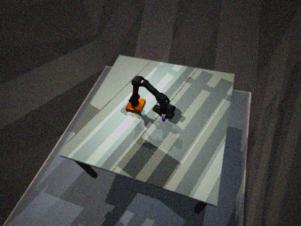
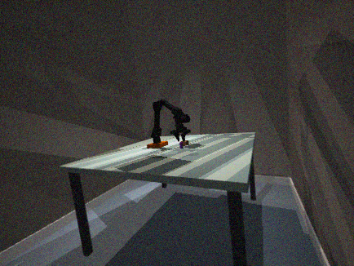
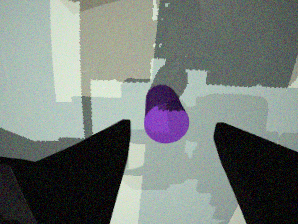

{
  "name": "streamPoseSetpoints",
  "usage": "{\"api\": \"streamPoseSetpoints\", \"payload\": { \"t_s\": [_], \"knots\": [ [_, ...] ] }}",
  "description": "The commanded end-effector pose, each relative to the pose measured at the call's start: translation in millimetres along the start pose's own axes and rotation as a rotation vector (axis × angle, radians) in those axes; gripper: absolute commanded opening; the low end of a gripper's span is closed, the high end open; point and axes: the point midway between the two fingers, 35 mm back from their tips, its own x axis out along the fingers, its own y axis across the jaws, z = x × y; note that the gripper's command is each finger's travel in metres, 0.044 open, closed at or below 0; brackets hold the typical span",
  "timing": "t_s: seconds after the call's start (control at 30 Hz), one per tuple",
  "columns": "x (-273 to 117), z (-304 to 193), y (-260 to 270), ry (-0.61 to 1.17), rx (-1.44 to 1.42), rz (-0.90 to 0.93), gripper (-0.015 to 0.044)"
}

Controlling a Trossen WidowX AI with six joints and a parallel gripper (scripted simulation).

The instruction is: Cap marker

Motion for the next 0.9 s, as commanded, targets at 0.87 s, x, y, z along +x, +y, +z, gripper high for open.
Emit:
{"api": "streamPoseSetpoints", "payload": {
  "t_s": [0.87],
  "knots": [
    [43.3, -0.8, 3.3, 0.004, -0.004, 0.015, 0.0212]
  ]
}}
